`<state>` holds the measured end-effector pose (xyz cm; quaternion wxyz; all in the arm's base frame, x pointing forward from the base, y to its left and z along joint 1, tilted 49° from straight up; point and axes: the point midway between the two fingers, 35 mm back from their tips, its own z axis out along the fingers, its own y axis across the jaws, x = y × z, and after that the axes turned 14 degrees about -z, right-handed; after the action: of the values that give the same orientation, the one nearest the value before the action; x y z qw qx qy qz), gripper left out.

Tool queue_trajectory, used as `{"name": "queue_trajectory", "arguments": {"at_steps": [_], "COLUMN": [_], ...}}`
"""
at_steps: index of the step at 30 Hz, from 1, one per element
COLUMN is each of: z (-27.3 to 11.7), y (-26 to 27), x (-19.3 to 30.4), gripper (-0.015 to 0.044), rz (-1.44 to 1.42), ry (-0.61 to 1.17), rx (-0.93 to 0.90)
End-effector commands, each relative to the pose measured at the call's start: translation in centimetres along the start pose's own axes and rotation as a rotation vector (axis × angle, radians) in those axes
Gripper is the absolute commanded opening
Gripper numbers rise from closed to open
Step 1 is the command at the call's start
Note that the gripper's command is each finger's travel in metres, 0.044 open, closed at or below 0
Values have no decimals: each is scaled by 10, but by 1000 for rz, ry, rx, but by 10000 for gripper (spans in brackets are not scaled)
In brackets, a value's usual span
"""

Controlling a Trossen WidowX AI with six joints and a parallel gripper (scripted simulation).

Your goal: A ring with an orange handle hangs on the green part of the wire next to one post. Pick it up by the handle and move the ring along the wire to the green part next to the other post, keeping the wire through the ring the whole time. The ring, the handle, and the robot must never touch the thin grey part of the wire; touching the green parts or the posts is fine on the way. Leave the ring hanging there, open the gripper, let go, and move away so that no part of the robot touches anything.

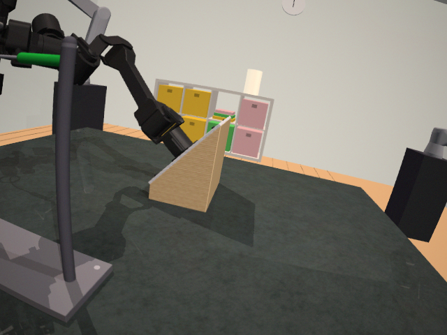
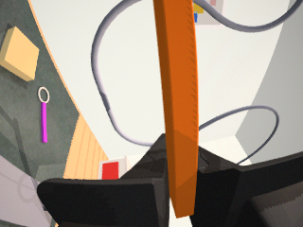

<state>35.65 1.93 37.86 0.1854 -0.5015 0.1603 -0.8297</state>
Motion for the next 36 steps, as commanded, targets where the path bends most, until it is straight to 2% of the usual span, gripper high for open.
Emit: {"name": "queue_trajectory", "arguments": {"at_steps": [1,10,19,36], "z": [-8,-20,-19,-45], "y": [13,47,75,111], "x": [-5,-20,-41,-93], "gripper": [-150,-150,-150,-150], "rz": [78,289,492,867], "ry": [36,59,-12,-12], "rx": [-50,-172,-232,-416]}}
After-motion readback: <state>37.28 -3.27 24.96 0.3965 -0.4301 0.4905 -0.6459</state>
